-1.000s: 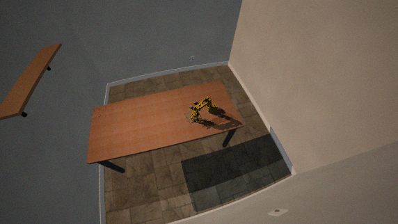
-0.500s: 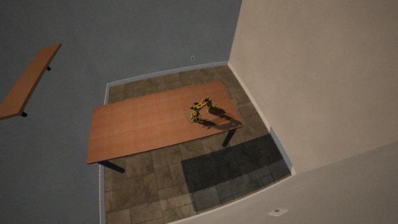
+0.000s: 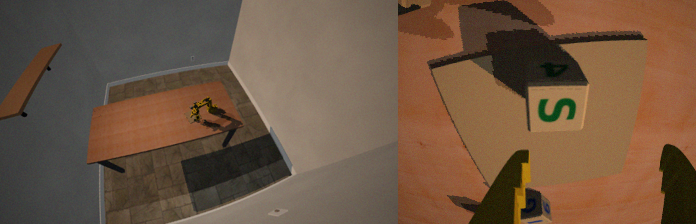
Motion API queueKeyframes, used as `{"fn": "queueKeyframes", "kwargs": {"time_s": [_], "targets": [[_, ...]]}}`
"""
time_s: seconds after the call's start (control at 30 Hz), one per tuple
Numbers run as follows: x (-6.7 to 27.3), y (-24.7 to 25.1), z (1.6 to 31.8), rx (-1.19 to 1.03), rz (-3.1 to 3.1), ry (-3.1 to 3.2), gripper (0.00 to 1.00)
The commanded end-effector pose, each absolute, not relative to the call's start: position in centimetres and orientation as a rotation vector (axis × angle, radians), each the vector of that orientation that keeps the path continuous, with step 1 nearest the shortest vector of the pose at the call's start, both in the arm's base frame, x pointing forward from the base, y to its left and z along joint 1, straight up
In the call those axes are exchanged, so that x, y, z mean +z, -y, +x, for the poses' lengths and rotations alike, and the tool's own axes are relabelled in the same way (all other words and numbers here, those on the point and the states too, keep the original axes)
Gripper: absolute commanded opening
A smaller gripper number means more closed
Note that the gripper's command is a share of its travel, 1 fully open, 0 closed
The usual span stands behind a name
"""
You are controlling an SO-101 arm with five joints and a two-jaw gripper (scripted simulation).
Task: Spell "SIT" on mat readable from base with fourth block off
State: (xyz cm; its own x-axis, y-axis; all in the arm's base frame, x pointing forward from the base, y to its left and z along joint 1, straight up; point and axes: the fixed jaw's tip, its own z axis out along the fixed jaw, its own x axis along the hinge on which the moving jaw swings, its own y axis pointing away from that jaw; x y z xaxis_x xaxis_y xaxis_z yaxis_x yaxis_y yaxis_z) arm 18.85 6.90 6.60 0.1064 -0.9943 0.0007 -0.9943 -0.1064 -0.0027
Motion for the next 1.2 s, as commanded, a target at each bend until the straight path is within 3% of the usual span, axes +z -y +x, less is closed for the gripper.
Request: {"fn": "queueKeyframes", "kwargs": {"time_s": [0.0,0.93,1.17], "targets": [[8.8,-7.0,19.2,-0.053,-2.284,-2.062,0.36],[9.2,-7.0,19.2,-0.056,-2.281,-2.06,0.36],[10.9,-7.1,19.3,-0.126,-2.213,-1.999,0.36]]}}
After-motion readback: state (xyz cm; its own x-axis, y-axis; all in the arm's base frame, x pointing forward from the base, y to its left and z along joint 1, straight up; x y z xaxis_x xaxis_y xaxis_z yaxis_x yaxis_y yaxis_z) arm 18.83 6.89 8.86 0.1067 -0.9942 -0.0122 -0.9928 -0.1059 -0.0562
